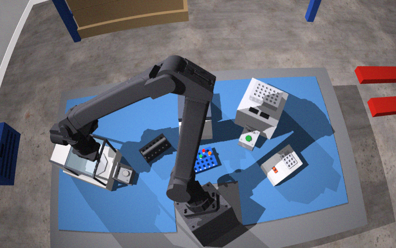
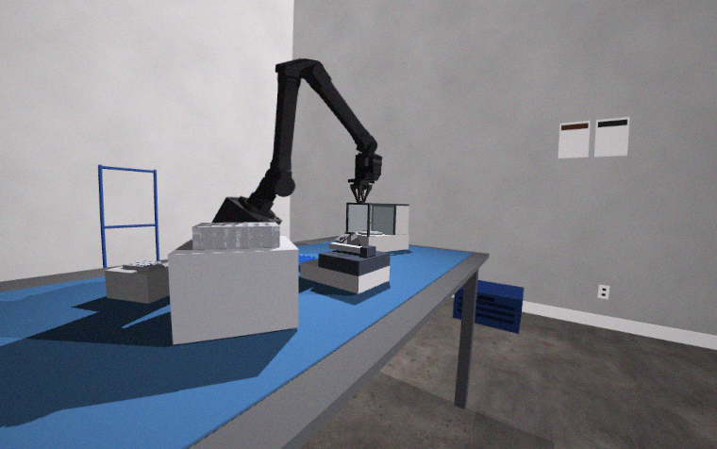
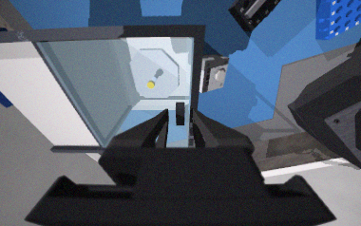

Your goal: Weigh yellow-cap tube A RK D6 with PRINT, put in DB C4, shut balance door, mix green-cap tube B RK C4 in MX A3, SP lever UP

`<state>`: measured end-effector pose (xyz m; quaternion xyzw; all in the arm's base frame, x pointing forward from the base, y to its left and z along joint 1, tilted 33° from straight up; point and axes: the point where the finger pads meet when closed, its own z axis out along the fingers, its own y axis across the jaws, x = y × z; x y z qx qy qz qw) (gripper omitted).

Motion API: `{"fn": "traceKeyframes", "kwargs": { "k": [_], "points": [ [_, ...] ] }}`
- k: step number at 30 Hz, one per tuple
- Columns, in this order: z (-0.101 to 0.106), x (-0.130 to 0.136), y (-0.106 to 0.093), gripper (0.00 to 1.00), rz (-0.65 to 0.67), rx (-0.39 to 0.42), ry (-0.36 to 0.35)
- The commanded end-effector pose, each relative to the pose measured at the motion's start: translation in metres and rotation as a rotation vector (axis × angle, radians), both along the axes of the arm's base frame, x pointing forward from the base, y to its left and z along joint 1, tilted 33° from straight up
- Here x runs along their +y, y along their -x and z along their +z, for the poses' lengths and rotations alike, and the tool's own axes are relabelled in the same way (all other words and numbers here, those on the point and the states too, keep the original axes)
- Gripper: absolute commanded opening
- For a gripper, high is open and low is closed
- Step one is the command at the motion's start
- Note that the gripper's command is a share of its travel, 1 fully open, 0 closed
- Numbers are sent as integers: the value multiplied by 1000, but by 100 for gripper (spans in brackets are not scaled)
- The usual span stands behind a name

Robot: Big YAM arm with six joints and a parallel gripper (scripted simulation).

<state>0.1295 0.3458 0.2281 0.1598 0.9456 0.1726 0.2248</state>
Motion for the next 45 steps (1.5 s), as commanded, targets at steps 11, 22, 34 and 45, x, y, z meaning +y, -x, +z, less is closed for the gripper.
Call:
{"fn": "traceKeyframes", "kwargs": {
  "k": [11, 22, 34, 45],
  "points": [
    [31, 10, 6, 30, 3, -7, -57],
    [45, 4, 13, 30, 3, -7, -63],
    [50, 3, 21, 30, 3, -3, -38],
    [72, -6, 30, 30, 3, -3, -58]
  ]
}}
